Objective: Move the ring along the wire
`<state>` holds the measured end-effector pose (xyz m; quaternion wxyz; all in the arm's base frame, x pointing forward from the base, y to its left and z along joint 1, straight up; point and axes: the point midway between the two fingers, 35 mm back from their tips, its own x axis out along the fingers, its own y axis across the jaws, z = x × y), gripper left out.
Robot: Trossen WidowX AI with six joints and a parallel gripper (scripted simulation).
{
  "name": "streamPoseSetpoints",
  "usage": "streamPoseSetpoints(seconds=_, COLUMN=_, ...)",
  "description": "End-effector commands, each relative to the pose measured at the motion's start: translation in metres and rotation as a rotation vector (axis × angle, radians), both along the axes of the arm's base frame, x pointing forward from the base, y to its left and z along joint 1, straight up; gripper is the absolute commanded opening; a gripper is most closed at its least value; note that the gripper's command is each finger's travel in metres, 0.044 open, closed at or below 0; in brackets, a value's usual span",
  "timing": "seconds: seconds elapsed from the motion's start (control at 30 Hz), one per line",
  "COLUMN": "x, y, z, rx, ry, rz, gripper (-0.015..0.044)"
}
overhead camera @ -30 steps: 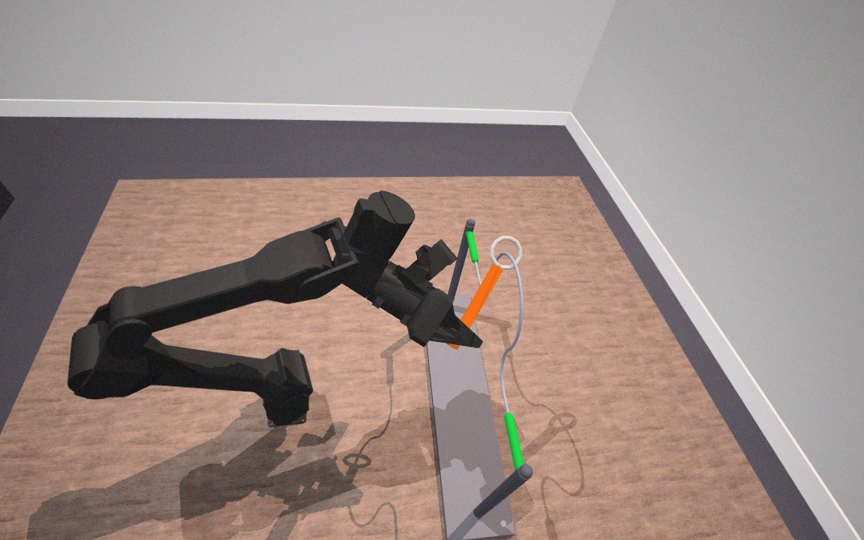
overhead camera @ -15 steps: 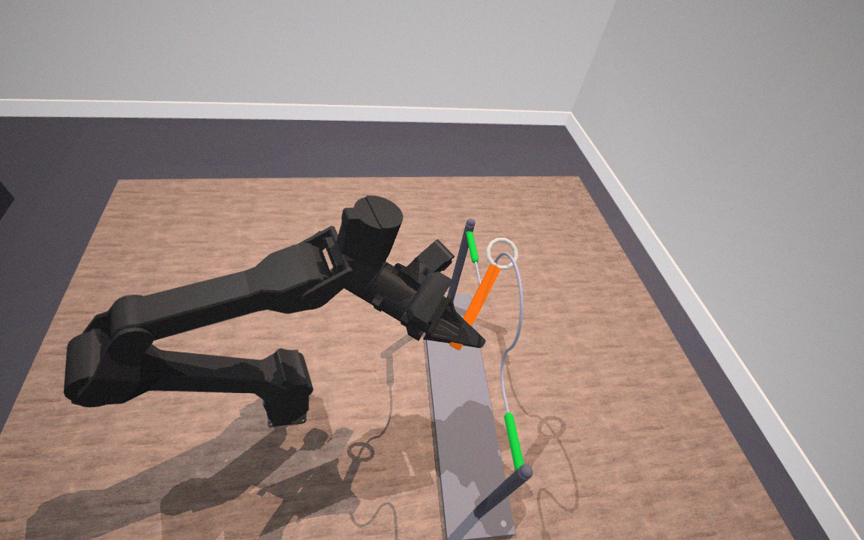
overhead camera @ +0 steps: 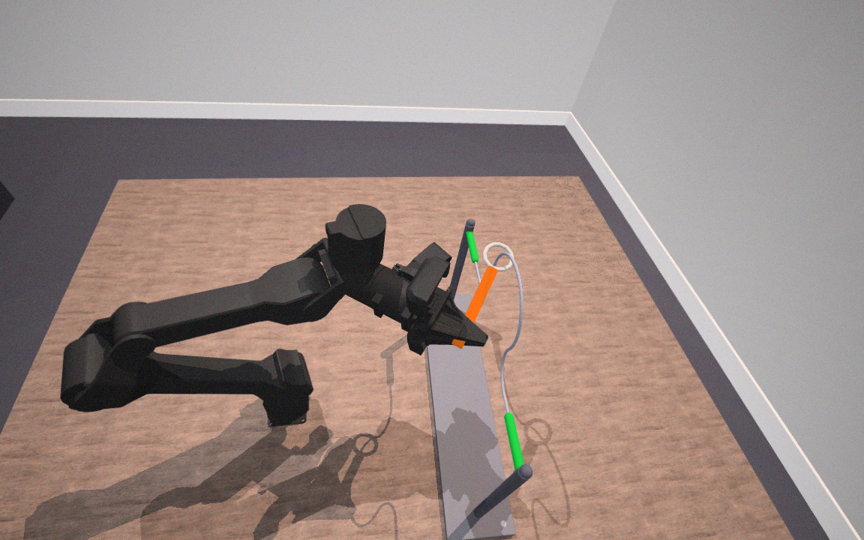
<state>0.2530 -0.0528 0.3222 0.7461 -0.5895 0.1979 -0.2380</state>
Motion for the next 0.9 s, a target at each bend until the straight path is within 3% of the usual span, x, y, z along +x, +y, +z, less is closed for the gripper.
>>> streamPoseSetpoints(seconds=0.0, x=-0.0019, y=-0.002, z=0.0015, rx=-0.075, ry=0.004, rz=-0.01, gripper=-0.015)
streamPoseSetpoints(seconds=0.87, x=-0.0022, y=-0.0036, z=0.0093, rx=-0.403, ry=0.018, rz=-0.013, gripper=-0.015)
